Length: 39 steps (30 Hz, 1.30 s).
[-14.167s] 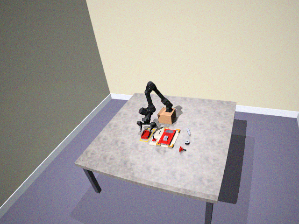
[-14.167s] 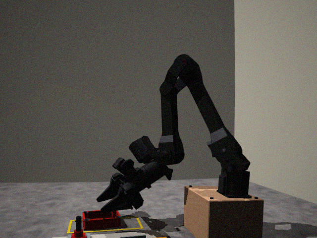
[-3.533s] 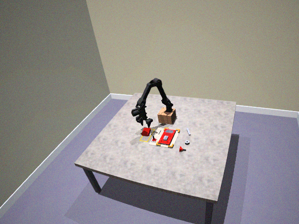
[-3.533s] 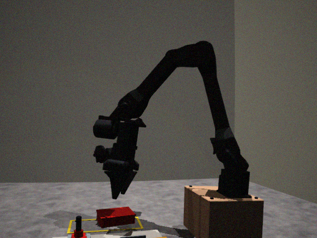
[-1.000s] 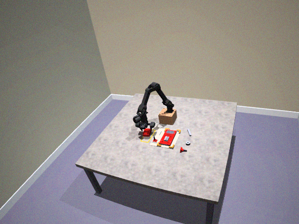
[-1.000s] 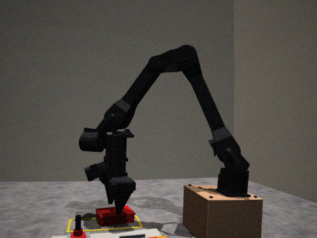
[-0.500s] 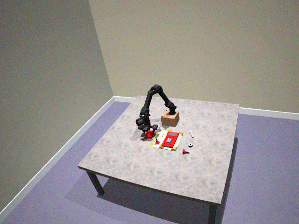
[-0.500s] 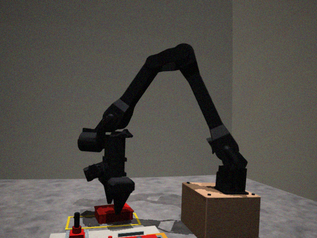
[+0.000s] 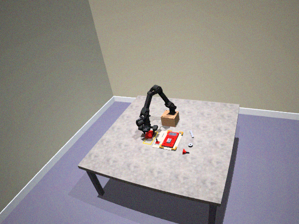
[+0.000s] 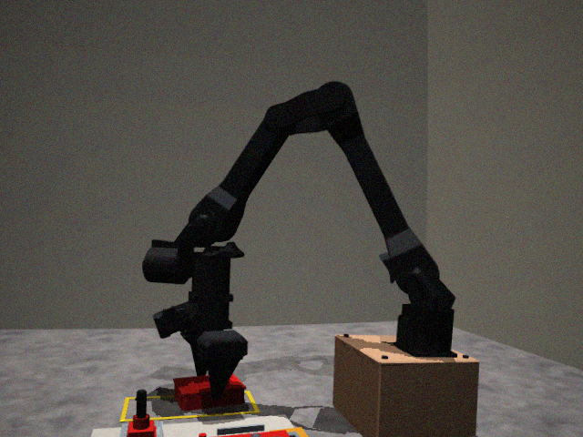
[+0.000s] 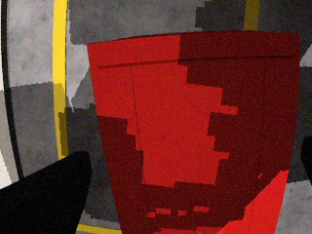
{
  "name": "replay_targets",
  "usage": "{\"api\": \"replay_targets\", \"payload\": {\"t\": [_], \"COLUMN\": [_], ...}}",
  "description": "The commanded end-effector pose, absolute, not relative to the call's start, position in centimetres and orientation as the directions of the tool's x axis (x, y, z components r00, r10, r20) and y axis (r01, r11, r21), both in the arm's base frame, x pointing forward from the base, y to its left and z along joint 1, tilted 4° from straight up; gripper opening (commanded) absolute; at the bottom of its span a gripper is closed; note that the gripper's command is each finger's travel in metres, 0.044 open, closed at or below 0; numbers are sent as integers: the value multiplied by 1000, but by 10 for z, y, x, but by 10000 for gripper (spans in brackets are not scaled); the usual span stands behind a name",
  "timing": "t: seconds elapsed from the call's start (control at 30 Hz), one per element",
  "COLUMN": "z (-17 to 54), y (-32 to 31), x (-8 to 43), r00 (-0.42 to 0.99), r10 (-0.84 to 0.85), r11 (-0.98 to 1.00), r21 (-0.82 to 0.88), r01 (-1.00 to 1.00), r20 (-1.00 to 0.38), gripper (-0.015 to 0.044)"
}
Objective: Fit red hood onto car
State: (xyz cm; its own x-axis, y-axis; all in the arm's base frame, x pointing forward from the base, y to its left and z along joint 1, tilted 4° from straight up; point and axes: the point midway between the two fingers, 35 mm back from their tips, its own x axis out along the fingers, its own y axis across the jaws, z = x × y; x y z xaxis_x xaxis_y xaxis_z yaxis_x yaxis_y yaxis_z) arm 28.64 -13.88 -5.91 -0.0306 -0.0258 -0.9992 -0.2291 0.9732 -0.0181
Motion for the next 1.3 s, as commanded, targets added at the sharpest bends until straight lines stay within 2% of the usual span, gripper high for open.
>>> {"api": "replay_targets", "payload": {"t": [0.0, 0.4, 0.53, 0.83, 1.17, 1.27], "z": [-62, -68, -65, -65, -48, -36], "y": [-139, -139, -139, -139, -138, -138], "x": [285, 285, 286, 286, 287, 287], "r00": [-34, -34, -31, -31, -30, -30], "r10": [-29, -29, -26, -26, -25, -25], "r11": [972, 972, 973, 973, 973, 973], "r21": [-20, -20, -18, -18, -18, -18], "r01": [-235, -235, -229, -229, -229, -229], "r20": [-999, -999, -999, -999, -999, -999], "gripper": [440, 440, 335, 275, 12, 0]}}
